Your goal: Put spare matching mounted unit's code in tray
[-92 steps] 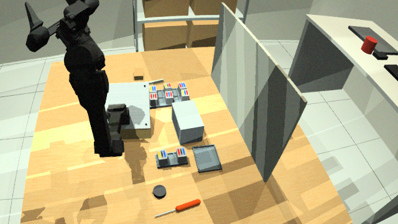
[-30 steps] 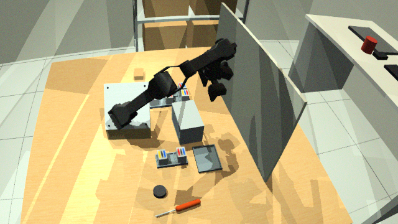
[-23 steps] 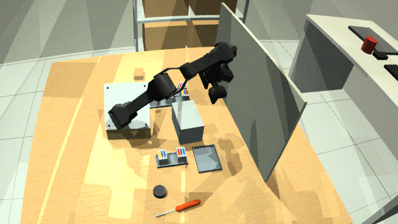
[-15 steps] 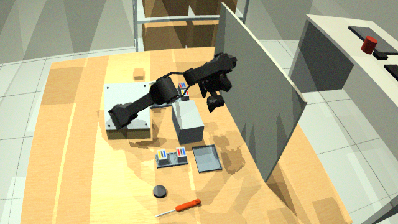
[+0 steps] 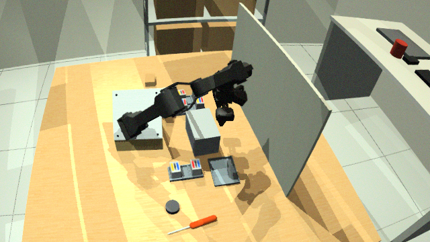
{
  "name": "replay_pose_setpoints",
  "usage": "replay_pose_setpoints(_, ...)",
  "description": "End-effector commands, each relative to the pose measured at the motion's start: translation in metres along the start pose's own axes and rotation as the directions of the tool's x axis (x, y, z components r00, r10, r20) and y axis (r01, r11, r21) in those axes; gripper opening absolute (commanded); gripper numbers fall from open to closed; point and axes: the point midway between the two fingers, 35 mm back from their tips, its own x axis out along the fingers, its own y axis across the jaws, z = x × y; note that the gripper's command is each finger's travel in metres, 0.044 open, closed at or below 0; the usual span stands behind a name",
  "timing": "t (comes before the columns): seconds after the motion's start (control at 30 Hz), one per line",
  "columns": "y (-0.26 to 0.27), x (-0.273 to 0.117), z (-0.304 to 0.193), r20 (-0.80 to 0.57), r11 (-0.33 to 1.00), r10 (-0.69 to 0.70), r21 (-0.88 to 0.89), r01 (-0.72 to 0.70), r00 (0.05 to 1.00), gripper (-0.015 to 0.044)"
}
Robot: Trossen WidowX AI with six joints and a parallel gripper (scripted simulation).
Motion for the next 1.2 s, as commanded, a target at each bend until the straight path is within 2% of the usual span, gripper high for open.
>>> replay_pose_setpoints(0.0, -0.047, -0.009, -0.022, 0.007, 0.966, 0.003, 0.259, -0.004, 1.000, 0.0440)
replay_pose_setpoints(0.13, -0.088, -0.011, -0.057, 0.005, 0.852, 0.001, 0.524, -0.004, 1.000, 0.0440)
replay_pose_setpoints(0.3, -0.129, -0.006, -0.106, 0.002, 0.610, -0.002, 0.792, 0.000, 1.000, 0.0440)
replay_pose_setpoints(0.53, -0.160, 0.011, -0.174, -0.002, 0.195, -0.009, 0.981, 0.004, 1.000, 0.0440)
replay_pose_setpoints(0.8, -0.161, 0.011, -0.175, -0.002, 0.183, -0.009, 0.983, 0.004, 1.000, 0.0440)
replay_pose_setpoints(0.97, -0.161, 0.035, -0.174, -0.001, 0.182, -0.006, 0.983, 0.002, 1.000, 0.0309)
replay_pose_setpoints(1.17, -0.162, 0.051, -0.170, 0.000, 0.181, -0.010, 0.983, 0.001, 1.000, 0.0300)
